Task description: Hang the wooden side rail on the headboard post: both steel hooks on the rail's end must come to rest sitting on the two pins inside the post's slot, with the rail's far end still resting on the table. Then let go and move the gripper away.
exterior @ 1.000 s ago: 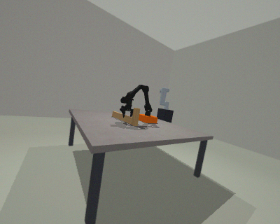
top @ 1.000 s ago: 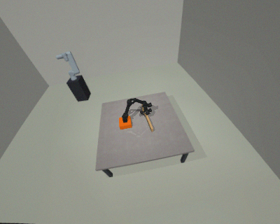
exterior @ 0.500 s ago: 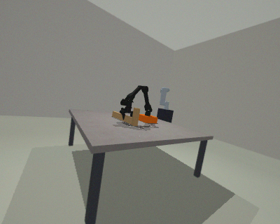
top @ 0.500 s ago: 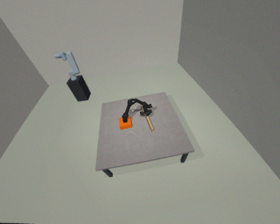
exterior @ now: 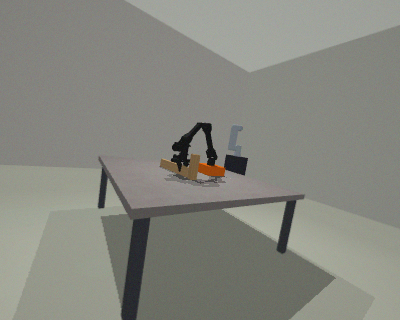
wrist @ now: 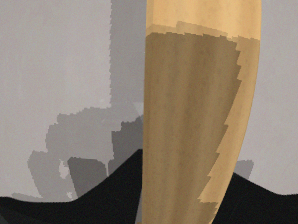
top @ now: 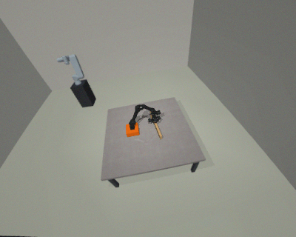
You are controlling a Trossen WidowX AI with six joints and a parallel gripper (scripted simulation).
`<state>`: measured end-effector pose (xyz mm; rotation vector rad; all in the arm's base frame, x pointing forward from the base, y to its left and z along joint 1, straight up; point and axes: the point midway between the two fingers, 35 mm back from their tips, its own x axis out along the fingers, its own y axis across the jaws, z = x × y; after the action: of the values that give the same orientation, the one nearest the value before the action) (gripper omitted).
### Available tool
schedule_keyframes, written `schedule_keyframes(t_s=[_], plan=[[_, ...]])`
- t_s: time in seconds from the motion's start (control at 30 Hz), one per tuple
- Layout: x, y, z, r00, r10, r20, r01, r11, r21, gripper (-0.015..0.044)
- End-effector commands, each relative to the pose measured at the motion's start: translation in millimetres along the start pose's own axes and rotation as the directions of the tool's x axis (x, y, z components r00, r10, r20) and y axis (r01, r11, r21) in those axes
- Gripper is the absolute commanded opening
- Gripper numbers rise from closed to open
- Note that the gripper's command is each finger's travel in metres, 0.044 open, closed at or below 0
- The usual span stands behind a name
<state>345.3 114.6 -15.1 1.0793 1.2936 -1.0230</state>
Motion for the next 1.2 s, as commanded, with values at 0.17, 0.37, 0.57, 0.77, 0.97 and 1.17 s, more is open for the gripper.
schedule_keyframes(t_s=[0.17,0.37,0.57,0.77,0.97,1.17], plan=[[0,0,0,1.0,0.001,0.004,-0.001,1.0,0.004,0.0013],[0,0,0,1.0,0.001,0.004,-0.001,1.0,0.004,0.0],[0,-2,0,1.0,0.001,0.004,-0.001,0.999,0.036,0.0],[0,-6,0,1.0,0.0,0.004,-0.001,0.996,0.089,0.0],[0,-10,0,1.0,0.0,0.004,0.0,0.992,0.126,0.0],[1,-12,-1,1.0,0.0,0.004,0.0,0.992,0.126,0.0]])
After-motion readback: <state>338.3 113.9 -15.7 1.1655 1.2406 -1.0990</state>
